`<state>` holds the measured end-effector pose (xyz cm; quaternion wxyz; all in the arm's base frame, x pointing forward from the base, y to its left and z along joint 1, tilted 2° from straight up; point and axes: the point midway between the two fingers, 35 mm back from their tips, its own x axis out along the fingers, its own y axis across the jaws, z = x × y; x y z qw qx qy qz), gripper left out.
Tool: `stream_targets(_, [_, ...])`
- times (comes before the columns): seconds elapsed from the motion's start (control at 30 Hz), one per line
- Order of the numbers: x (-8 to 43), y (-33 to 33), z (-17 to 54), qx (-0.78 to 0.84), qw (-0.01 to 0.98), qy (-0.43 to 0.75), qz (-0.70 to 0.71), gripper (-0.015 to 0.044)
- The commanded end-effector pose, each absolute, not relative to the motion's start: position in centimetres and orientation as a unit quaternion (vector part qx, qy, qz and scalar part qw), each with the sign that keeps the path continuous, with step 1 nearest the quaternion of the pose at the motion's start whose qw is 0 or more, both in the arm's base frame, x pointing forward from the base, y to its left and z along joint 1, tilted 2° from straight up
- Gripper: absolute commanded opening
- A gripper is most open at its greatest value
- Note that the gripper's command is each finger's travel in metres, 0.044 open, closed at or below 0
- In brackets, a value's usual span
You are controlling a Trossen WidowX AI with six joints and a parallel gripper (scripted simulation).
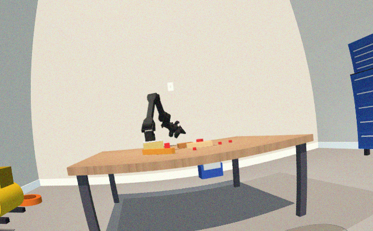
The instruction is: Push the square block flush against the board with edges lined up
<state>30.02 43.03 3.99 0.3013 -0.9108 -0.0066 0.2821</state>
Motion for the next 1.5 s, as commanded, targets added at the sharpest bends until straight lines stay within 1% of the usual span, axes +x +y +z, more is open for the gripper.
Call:
stream_targets(0.0, [31.0,41.2,3.3,-0.896,0.315,0.021,0.312,0.0000])
stream_targets(0.37, [33.1,35.8,2.0,-0.843,0.360,0.112,0.383,0.0000])
stream_targets(0.7, [33.6,30.7,1.2,-0.776,0.405,0.210,0.435,0.0000])
stream_targets(1.07, [32.8,25.2,0.9,-0.681,0.454,0.326,0.474,0.0000])
stream_targets(1.47, [30.6,19.9,1.4,-0.551,0.500,0.455,0.490,0.0000])
